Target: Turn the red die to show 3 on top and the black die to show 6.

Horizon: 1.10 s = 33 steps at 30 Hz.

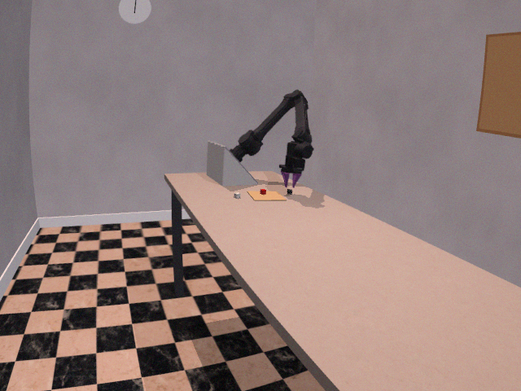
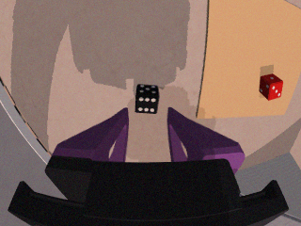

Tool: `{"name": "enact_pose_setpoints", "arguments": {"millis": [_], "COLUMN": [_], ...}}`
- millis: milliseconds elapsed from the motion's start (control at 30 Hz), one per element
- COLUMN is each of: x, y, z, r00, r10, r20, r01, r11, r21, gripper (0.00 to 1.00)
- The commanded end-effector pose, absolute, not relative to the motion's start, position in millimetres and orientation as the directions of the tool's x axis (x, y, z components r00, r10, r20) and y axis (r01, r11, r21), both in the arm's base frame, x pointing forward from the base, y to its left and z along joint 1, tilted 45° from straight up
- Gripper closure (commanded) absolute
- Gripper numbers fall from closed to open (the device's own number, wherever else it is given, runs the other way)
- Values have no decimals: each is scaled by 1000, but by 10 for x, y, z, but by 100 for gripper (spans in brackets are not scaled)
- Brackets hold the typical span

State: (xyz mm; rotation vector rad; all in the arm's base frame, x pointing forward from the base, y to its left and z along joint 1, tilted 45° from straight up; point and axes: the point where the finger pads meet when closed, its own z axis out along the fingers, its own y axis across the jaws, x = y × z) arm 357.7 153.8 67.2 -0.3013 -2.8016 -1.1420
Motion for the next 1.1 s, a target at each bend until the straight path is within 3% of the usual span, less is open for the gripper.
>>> {"name": "enact_pose_setpoints", "arguments": {"millis": [0, 1067], "x": [3653, 3744], "y": [1477, 1502], "z": [645, 709], "r00": [-977, -979], "r10": [155, 153], "r20": [148, 131], "r01": [214, 201], "r11": [698, 697], "r21": [683, 688], "gripper": [65, 65]}}
